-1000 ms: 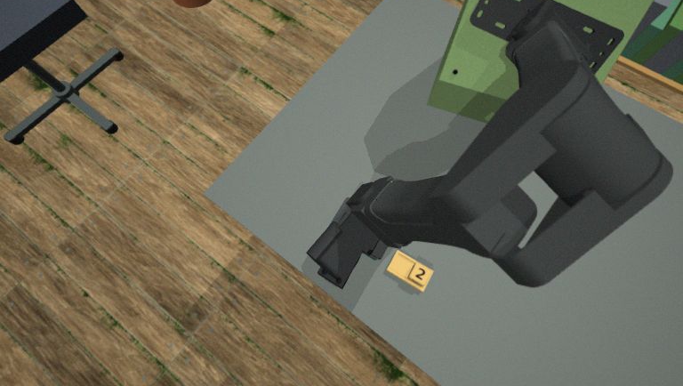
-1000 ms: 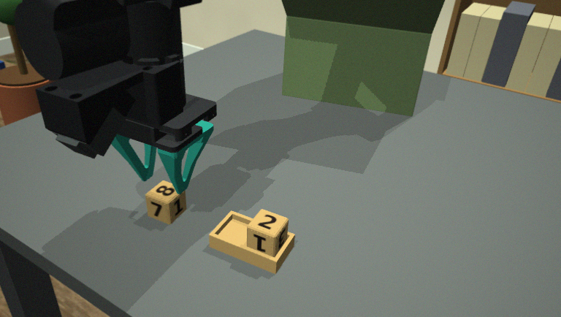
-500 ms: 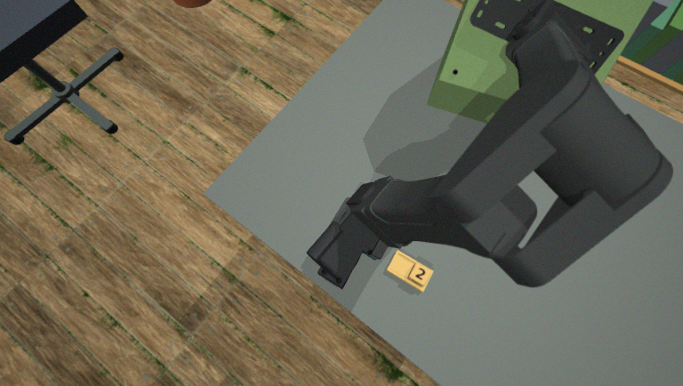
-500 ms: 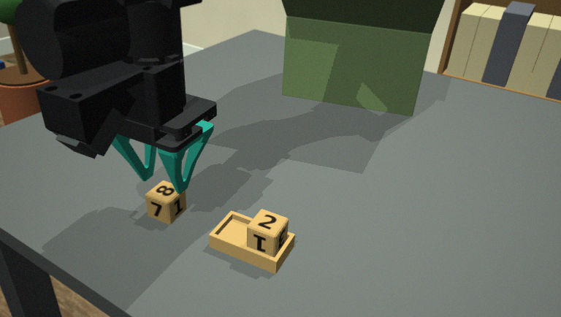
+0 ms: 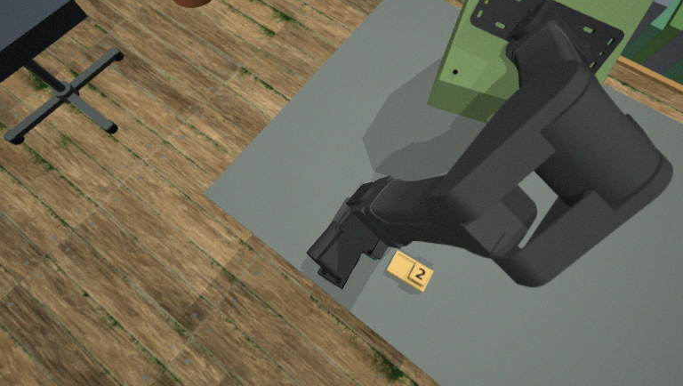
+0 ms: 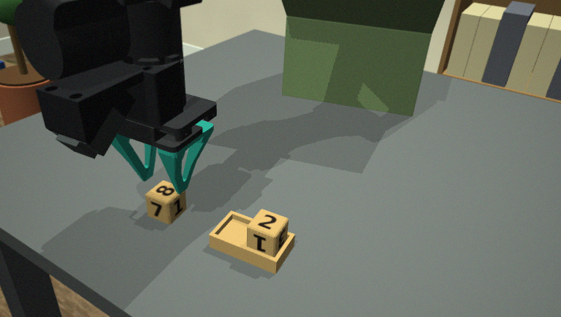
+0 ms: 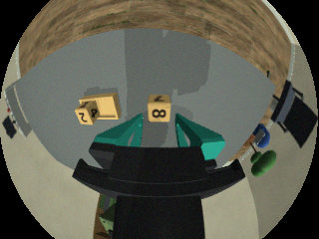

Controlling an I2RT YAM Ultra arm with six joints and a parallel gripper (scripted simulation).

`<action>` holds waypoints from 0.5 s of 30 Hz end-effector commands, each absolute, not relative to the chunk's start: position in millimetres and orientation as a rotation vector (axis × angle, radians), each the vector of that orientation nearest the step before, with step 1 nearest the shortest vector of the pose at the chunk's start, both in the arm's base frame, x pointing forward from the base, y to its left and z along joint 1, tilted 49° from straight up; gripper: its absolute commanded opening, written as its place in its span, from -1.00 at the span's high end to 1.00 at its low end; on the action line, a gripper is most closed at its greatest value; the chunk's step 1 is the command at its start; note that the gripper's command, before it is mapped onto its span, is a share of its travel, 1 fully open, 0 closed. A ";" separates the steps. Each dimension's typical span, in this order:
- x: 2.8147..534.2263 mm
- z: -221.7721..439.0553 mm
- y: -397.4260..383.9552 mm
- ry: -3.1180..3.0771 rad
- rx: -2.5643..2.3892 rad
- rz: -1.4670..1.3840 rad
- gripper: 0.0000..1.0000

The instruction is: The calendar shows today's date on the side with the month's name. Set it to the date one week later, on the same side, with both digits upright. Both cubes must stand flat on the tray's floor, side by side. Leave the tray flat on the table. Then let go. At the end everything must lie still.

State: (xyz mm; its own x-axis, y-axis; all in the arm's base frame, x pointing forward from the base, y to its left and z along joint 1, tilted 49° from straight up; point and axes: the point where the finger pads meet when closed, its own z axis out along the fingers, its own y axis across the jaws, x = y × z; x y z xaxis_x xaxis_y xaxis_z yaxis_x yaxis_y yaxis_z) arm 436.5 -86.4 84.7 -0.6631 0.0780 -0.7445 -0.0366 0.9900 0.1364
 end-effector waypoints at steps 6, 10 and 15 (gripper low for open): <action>437.1 87.8 -87.6 2.280 0.029 0.171 0.07; 437.2 87.8 -87.6 2.280 0.029 0.171 0.07; 438.8 86.4 -87.4 2.280 0.029 0.171 0.07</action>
